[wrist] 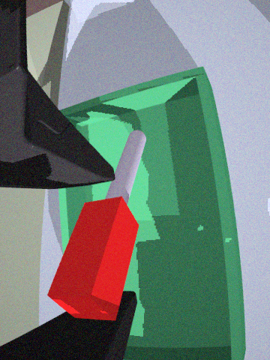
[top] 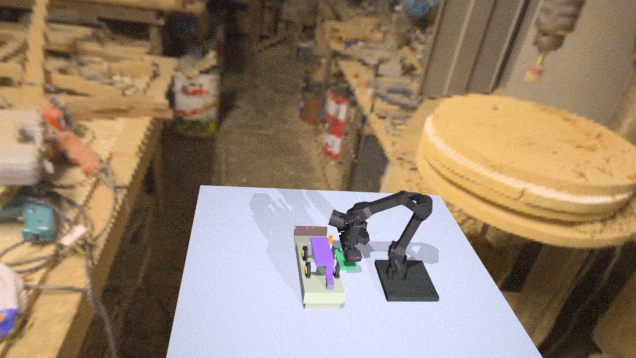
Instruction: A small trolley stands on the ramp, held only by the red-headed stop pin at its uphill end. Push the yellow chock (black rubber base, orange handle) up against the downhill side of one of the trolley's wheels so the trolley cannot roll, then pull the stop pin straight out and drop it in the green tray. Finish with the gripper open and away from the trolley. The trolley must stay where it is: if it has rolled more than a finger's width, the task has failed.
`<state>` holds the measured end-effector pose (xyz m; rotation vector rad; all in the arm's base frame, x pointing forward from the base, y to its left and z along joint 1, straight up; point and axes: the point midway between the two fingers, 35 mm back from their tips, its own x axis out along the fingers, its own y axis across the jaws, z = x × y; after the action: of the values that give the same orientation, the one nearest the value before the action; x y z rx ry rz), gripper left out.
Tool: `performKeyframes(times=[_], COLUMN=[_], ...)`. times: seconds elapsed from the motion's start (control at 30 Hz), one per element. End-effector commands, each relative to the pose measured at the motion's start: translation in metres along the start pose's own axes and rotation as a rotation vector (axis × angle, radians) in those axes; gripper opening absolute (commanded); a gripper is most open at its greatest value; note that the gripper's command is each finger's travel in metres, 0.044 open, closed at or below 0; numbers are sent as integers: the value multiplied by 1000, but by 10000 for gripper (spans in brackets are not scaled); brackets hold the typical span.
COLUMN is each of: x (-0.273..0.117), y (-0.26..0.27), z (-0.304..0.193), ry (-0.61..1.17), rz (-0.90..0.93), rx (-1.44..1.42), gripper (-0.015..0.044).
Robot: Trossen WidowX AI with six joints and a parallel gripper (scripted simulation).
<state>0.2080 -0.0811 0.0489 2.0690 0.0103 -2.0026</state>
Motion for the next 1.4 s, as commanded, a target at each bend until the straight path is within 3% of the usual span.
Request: performKeyframes(times=[0.0,0.8,1.0,1.37], x=[2,8,7,-12], y=[-2,-9,-10,-7], z=[1,2,2,3], ry=[-1,-1,-3,-1], rz=[4,4,-1,3], rx=[5,5,-1,4], gripper=[190,190,340,340])
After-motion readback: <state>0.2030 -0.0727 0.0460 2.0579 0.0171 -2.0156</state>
